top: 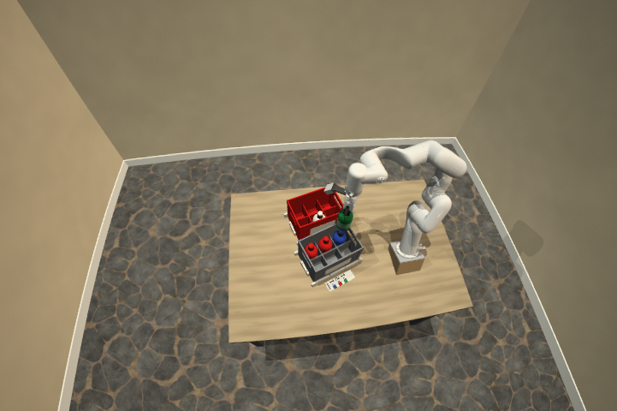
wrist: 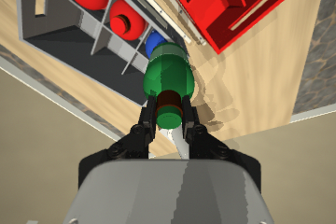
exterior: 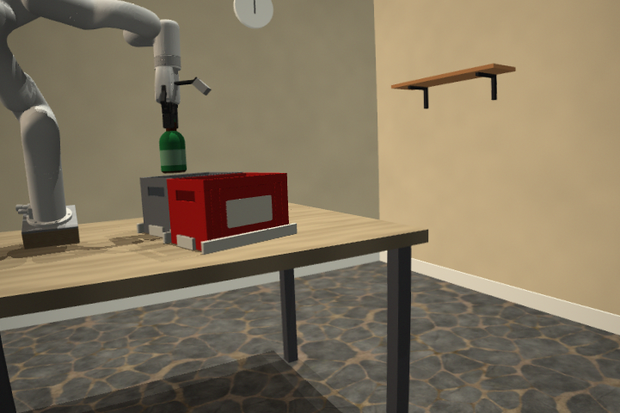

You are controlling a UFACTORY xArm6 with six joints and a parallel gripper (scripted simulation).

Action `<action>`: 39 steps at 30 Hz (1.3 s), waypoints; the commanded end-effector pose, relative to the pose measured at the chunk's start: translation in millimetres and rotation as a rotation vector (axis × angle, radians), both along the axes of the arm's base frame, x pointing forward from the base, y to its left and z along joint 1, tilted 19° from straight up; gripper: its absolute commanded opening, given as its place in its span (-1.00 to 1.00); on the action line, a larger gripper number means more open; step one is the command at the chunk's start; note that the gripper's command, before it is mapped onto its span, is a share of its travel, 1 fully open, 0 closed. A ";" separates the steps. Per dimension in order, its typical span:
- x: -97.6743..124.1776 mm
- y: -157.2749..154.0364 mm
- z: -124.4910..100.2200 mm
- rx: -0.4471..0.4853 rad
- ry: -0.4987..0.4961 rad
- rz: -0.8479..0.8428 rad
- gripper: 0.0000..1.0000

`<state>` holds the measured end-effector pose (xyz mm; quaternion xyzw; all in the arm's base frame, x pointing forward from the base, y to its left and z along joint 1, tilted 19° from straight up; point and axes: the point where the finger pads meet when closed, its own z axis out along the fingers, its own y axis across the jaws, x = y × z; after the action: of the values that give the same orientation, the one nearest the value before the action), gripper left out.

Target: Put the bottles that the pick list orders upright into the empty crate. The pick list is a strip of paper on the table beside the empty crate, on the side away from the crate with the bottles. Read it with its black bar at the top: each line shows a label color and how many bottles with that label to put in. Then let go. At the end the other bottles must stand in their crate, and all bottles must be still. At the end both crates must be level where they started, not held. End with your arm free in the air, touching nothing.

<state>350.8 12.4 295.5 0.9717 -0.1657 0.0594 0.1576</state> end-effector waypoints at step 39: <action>-23.7 69.5 -24.0 0.002 -0.004 0.001 -1.00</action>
<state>328.7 74.3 272.5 0.9717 -0.1656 0.0592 0.1577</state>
